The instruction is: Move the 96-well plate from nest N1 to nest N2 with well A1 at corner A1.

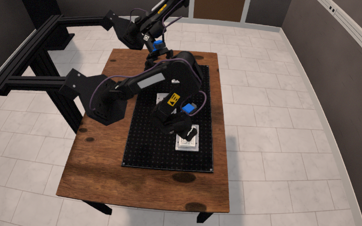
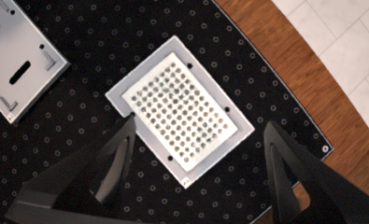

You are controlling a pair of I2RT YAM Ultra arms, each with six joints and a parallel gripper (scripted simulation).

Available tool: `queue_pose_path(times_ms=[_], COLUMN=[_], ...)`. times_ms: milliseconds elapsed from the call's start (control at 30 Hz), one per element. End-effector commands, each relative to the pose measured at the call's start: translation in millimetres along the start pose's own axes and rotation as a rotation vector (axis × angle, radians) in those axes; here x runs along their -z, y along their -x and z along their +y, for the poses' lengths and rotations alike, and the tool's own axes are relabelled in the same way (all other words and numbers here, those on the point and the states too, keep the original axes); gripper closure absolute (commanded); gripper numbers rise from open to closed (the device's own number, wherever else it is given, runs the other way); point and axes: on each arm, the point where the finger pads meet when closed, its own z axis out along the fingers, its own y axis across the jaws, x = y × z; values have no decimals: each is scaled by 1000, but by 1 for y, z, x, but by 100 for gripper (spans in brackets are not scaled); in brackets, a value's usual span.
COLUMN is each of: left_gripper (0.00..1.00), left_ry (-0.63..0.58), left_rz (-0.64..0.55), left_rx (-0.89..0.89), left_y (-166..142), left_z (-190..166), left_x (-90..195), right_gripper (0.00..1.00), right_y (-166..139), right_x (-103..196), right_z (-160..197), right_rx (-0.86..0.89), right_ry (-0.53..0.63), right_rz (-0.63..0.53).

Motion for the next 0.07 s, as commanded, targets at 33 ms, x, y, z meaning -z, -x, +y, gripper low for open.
queue_pose_path(times_ms=[33], left_gripper=[0], left_ry=[-18], left_rz=[-2], left_rx=[-17], left_y=[-2], left_z=[-5], left_x=[3], right_gripper=[0], right_y=[0], right_x=[2], right_z=[2], right_rx=[-5], right_ry=[8], right_rz=[-10])
